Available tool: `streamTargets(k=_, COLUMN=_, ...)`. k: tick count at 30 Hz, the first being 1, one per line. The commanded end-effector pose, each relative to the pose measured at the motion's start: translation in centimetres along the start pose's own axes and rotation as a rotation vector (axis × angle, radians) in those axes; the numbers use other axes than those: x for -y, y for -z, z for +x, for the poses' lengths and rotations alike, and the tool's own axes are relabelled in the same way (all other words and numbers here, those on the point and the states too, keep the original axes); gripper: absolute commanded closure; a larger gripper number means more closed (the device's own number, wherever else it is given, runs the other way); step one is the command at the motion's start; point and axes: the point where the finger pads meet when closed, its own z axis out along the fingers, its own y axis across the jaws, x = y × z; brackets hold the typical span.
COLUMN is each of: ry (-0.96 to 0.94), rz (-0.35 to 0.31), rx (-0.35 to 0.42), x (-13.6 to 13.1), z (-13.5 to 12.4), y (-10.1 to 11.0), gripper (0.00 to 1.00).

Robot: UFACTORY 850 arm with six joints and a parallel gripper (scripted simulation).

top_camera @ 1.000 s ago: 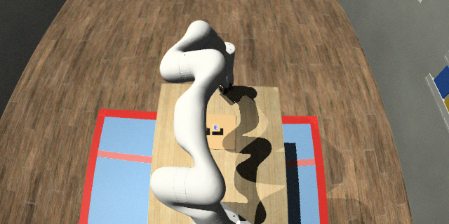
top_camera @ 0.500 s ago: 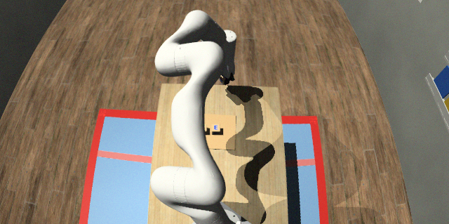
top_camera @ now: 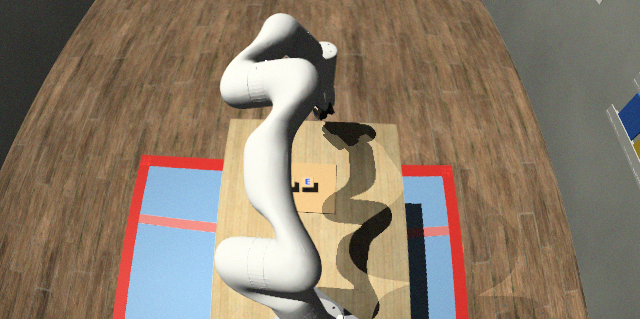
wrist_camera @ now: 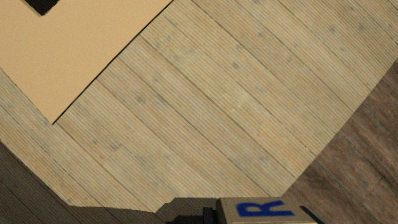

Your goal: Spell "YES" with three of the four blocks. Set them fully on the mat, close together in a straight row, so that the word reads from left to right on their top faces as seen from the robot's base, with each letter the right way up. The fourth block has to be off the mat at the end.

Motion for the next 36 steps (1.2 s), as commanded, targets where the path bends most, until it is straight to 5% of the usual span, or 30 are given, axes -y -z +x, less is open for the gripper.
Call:
streamTargets(k=1, ry=-0.029, rz=-0.003, rx=0.001, x=0.0, z=0.0, y=0.1, gripper=0.59)
streamTargets(k=36, ry=-1.012, rz=-0.022, rx=-0.035, x=4.5, z=3.0, y=0.0, gripper=0.59)
